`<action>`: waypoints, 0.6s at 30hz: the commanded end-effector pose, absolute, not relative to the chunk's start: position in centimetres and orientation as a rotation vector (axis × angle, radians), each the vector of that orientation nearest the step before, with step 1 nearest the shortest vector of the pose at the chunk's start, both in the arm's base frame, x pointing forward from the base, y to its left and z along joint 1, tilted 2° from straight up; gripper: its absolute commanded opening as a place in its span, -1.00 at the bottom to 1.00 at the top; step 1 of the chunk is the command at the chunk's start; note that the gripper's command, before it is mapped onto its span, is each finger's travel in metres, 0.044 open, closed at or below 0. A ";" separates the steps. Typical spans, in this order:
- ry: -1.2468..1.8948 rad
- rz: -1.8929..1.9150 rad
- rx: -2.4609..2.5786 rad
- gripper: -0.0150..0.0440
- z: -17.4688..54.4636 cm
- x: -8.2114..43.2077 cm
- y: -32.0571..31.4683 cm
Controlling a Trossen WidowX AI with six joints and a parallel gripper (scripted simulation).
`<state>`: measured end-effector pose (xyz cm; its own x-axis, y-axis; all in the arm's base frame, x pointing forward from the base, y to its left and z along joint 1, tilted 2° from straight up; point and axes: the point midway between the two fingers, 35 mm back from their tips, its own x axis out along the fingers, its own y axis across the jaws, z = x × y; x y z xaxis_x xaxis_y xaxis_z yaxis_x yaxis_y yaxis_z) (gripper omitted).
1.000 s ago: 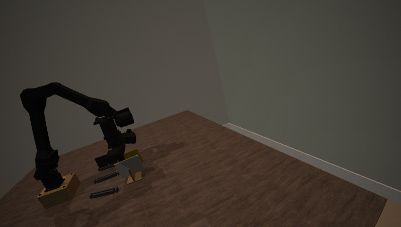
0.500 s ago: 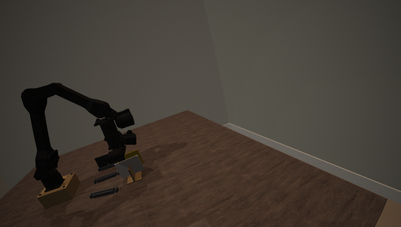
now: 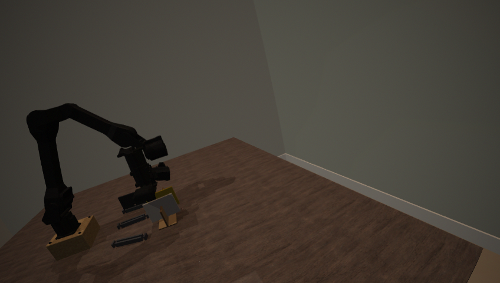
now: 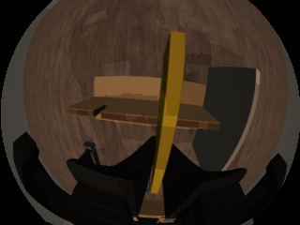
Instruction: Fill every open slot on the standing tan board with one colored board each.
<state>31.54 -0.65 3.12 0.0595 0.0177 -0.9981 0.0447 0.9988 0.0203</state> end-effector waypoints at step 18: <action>1.512 -0.027 0.056 -0.49 3.1 31.5 -0.6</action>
<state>31.54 -0.60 3.10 0.0593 0.0164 -0.9981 0.0482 0.9987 0.0192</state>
